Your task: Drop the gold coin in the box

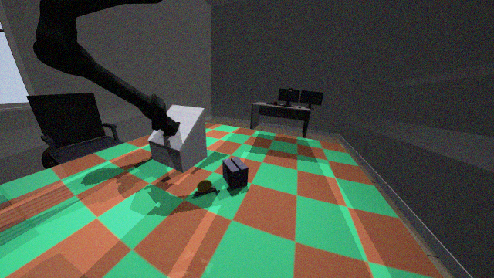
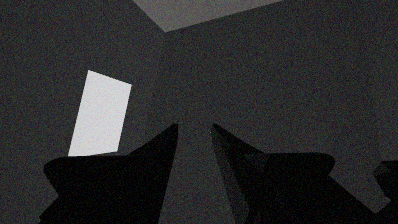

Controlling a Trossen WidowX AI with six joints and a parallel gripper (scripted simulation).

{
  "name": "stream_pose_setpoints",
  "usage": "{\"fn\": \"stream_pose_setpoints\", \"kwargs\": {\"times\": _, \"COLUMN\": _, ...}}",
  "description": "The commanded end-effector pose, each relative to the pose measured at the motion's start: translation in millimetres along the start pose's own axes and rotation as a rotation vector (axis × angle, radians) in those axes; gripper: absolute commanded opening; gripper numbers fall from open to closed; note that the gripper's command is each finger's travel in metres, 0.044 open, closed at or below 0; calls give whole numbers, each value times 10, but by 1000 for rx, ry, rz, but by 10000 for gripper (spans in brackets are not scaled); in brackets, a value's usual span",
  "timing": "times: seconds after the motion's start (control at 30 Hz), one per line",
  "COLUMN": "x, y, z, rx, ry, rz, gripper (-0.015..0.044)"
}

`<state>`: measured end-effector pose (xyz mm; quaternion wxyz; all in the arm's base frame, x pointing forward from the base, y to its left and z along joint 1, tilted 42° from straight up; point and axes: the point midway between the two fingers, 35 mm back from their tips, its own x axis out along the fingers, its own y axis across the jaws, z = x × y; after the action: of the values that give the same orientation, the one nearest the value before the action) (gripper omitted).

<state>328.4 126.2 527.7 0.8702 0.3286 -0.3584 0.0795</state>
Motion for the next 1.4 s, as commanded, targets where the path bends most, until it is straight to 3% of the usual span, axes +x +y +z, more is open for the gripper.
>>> {"fn": "stream_pose_setpoints", "kwargs": {"times": 0.0, "x": -14, "y": -465, "z": -483, "rx": -250, "ry": 171, "rz": -110, "gripper": 161}}
{"fn": "stream_pose_setpoints", "kwargs": {"times": 0.27, "x": -355, "y": -1593, "z": -1178, "rx": -739, "ry": 569, "rz": -312, "gripper": 161}}
{"fn": "stream_pose_setpoints", "kwargs": {"times": 0.57, "x": -1219, "y": -2860, "z": -1423, "rx": -1201, "ry": 1112, "rz": -490, "gripper": 161}}
{"fn": "stream_pose_setpoints", "kwargs": {"times": 0.9, "x": -2562, "y": -3795, "z": -1052, "rx": -1515, "ry": 1881, "rz": -568, "gripper": 161}}
{"fn": "stream_pose_setpoints", "kwargs": {"times": 1.17, "x": -3643, "y": -3959, "z": -381, "rx": -1486, "ry": 2639, "rz": -448, "gripper": 161}}
{"fn": "stream_pose_setpoints", "kwargs": {"times": 1.37, "x": -3730, "y": -3931, "z": -217, "rx": -1467, "ry": 2706, "rz": -427, "gripper": 161}}
